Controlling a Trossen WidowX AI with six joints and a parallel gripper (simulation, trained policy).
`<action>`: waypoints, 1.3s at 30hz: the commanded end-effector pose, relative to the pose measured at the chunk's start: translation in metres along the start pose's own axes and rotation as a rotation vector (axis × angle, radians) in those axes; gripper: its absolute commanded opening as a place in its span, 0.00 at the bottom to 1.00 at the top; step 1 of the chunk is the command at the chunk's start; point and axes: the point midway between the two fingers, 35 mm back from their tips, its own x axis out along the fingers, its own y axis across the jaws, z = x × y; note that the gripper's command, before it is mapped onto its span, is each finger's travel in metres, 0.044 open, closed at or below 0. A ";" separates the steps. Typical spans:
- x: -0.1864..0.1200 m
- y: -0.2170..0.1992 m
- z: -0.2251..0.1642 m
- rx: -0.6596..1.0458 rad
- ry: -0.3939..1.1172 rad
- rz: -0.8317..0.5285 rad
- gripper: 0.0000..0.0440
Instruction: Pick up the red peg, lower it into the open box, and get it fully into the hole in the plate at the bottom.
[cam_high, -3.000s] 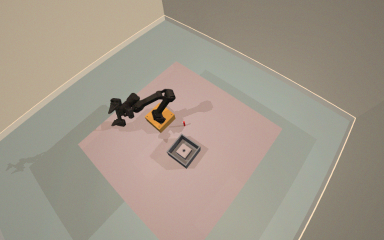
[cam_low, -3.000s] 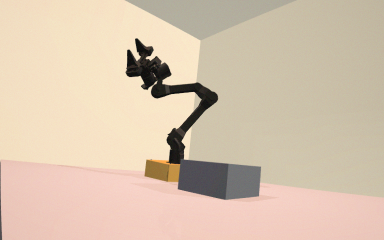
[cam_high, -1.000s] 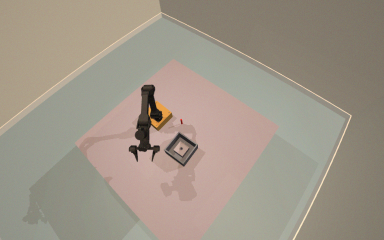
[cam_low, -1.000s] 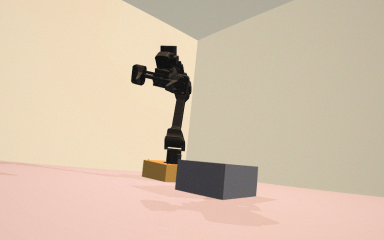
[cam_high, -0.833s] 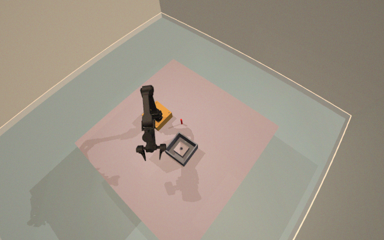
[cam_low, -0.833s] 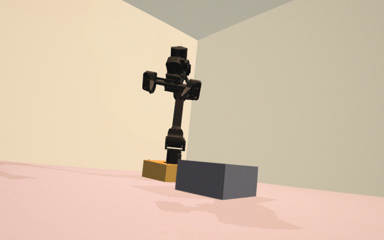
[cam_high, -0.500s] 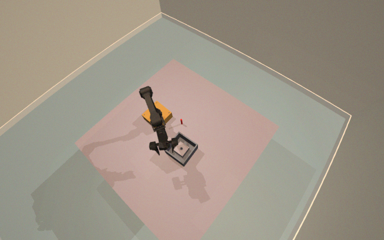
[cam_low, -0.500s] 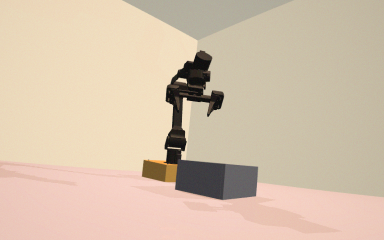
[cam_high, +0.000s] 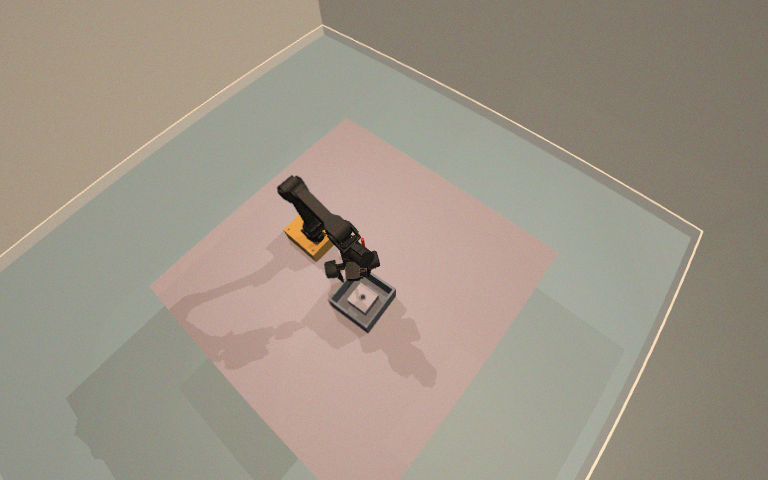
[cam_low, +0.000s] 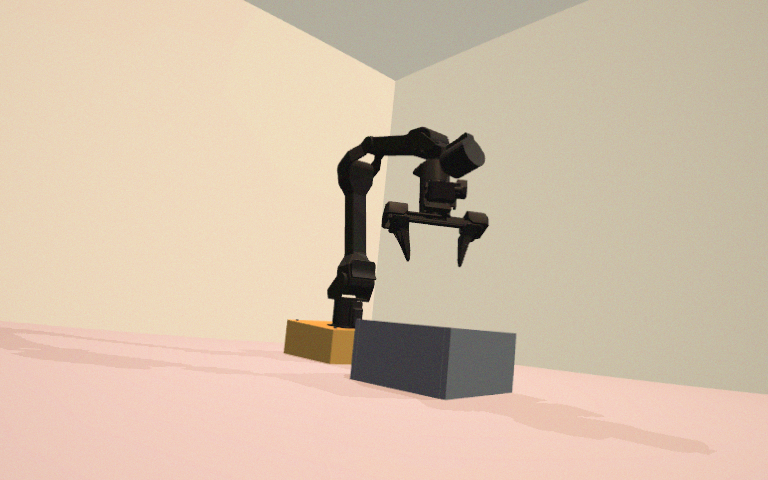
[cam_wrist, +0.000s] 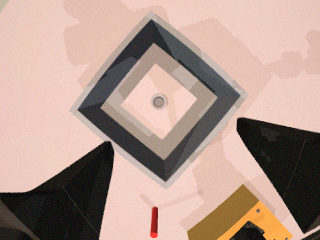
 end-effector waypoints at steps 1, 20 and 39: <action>-0.004 0.016 -0.026 0.001 0.079 -0.022 1.00; -0.019 0.049 -0.152 0.012 0.347 -0.231 1.00; 0.012 0.056 -0.215 -0.032 0.370 -0.354 1.00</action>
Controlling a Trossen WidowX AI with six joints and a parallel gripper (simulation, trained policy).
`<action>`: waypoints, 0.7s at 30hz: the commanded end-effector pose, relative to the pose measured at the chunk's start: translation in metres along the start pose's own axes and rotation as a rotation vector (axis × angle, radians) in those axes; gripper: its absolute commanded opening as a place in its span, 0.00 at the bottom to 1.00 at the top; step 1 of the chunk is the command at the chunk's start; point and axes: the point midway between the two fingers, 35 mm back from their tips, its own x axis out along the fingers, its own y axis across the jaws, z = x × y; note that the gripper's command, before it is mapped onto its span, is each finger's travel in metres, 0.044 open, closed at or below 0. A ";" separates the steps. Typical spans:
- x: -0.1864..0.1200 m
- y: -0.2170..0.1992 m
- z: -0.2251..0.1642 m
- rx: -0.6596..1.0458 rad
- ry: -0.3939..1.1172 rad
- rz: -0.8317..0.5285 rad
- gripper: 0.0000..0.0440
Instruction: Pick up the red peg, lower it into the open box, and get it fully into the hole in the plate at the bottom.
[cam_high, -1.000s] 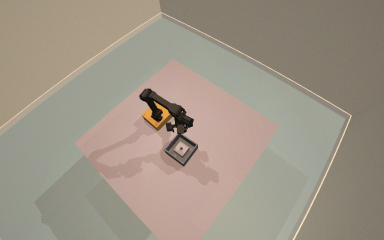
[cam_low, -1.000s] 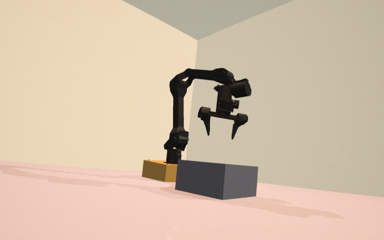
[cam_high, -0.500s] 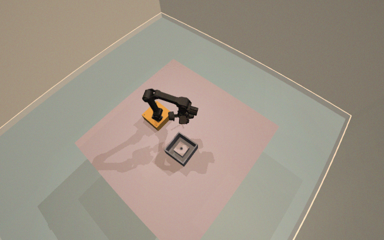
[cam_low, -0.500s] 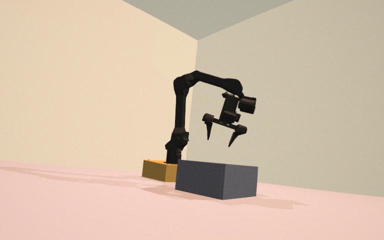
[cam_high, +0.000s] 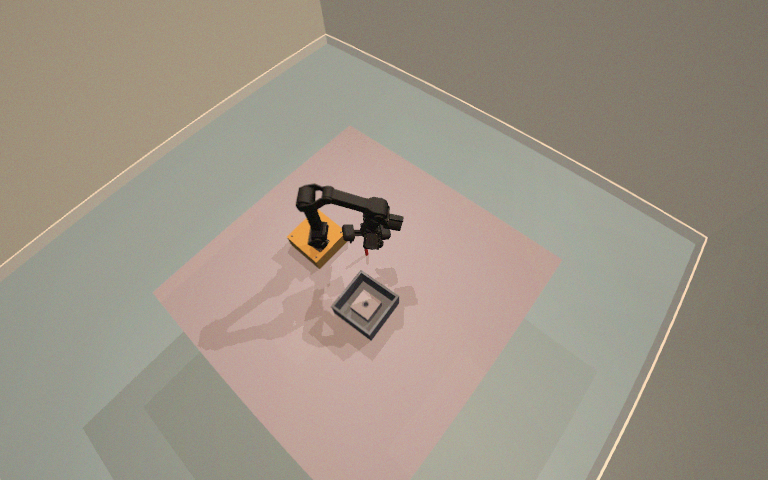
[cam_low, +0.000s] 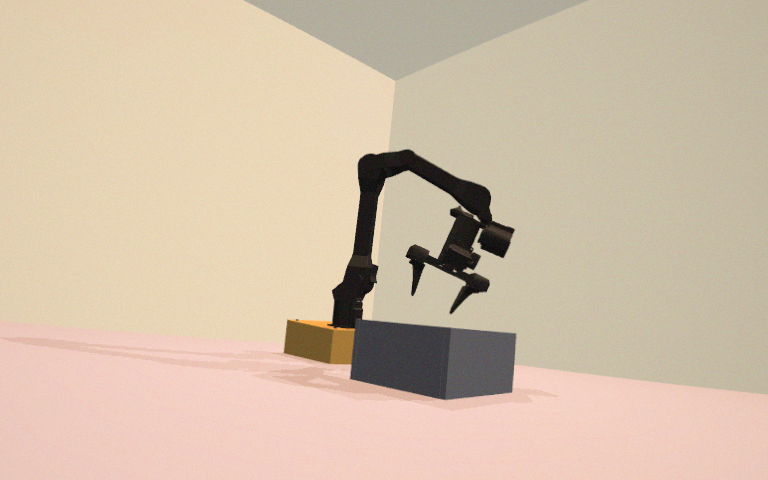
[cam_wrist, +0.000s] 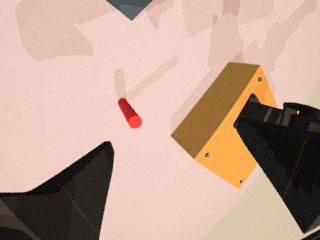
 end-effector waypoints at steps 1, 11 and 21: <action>0.017 0.005 -0.005 -0.006 -0.001 -0.020 1.00; 0.056 0.024 -0.005 -0.016 -0.032 0.004 1.00; 0.097 0.038 -0.002 -0.008 -0.069 0.040 1.00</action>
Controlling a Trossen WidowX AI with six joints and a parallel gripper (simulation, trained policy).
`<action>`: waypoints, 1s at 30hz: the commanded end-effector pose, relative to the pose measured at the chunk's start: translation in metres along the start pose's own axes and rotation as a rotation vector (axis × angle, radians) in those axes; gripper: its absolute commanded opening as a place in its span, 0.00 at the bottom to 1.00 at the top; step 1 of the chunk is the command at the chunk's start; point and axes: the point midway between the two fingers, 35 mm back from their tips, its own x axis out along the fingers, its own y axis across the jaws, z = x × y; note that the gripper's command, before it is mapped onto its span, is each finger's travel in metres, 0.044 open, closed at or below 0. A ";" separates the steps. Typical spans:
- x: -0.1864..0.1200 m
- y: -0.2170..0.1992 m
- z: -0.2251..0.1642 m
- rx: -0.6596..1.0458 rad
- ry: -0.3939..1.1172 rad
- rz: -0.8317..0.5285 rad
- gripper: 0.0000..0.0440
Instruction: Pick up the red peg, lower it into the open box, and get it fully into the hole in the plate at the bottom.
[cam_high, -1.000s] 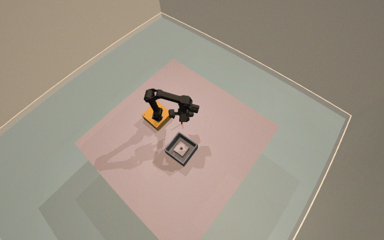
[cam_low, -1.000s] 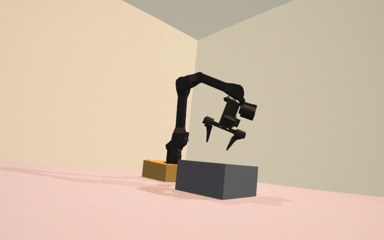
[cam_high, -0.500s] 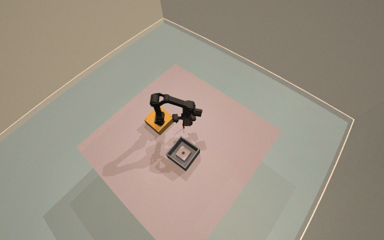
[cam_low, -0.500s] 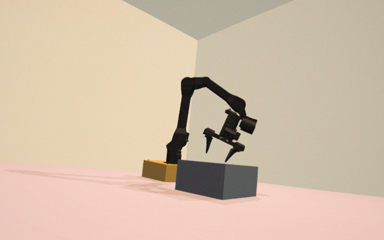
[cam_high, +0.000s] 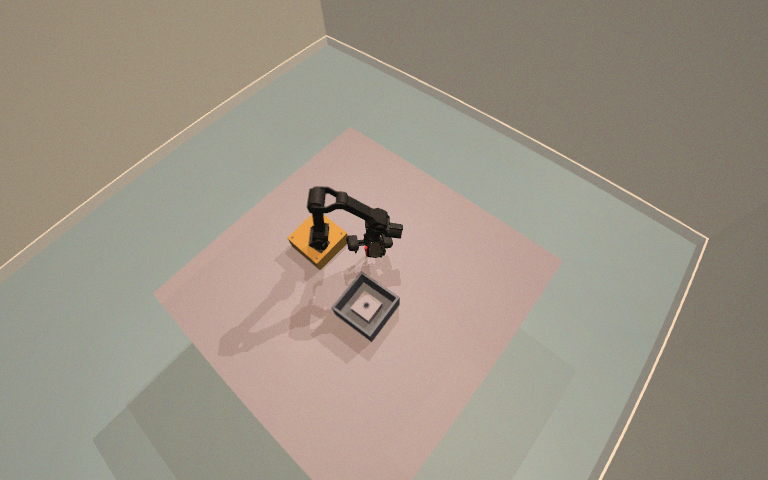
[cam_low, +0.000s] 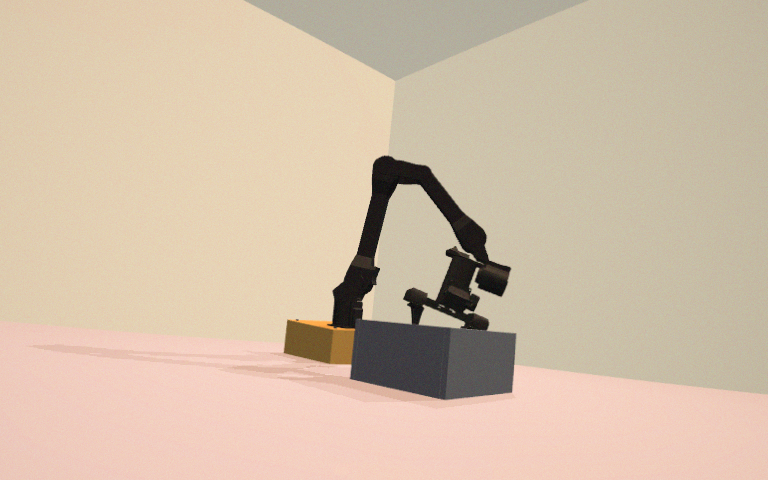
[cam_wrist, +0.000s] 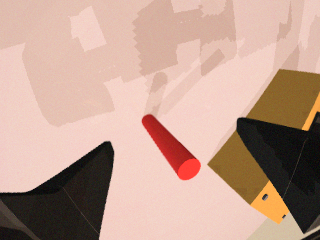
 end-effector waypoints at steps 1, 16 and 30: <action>0.018 0.000 0.000 0.004 -0.014 -0.002 0.99; 0.054 -0.008 -0.008 -0.010 0.010 -0.065 0.19; 0.020 -0.016 0.014 -0.032 -0.067 -0.088 0.00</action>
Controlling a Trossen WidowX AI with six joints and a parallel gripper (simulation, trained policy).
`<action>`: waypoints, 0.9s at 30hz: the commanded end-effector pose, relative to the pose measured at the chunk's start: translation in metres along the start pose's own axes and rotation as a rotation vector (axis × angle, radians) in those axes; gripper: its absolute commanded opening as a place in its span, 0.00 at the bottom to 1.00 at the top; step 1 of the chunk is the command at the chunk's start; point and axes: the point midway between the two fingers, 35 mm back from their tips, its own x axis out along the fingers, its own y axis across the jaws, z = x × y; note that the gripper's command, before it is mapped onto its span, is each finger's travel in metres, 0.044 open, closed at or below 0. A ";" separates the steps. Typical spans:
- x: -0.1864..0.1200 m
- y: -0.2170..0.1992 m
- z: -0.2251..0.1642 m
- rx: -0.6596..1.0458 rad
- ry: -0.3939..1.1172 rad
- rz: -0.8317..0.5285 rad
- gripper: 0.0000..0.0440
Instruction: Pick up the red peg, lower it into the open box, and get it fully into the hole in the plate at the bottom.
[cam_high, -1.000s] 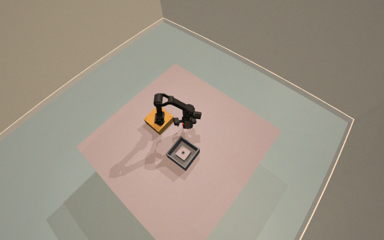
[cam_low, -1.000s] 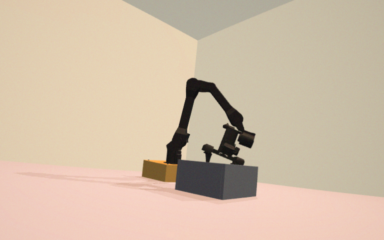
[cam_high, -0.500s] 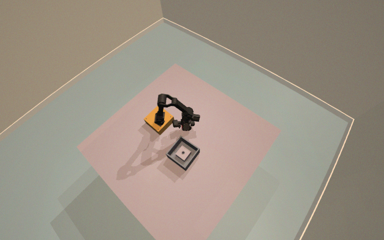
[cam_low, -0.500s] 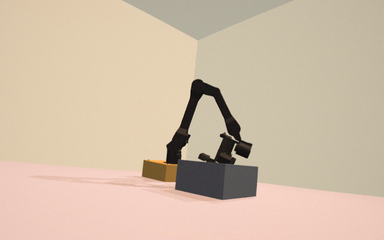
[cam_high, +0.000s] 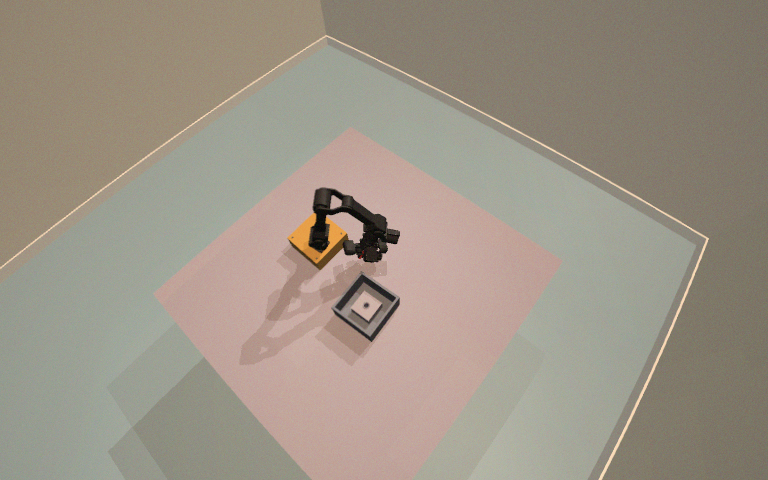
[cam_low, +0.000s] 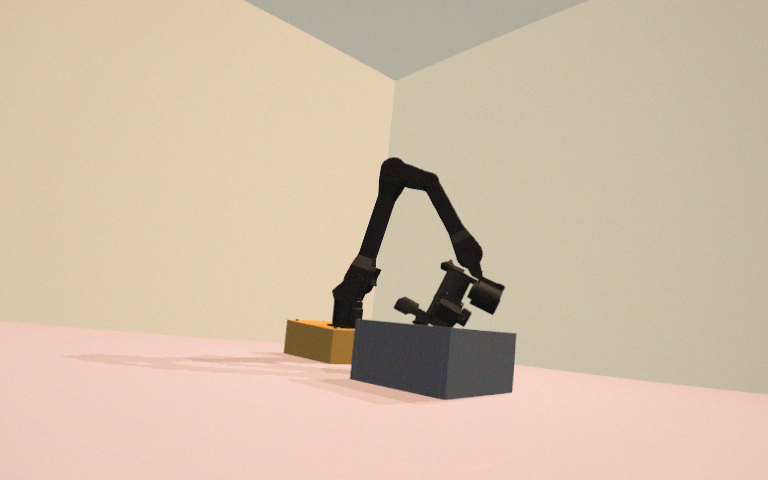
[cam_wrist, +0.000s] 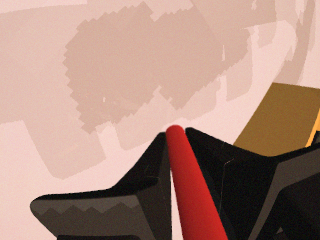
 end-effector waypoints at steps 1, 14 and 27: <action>-0.018 -0.002 0.012 0.000 -0.036 0.013 0.00; -0.079 -0.017 0.053 0.057 -0.124 0.059 0.00; -0.105 -0.037 0.108 0.231 -0.168 0.093 0.00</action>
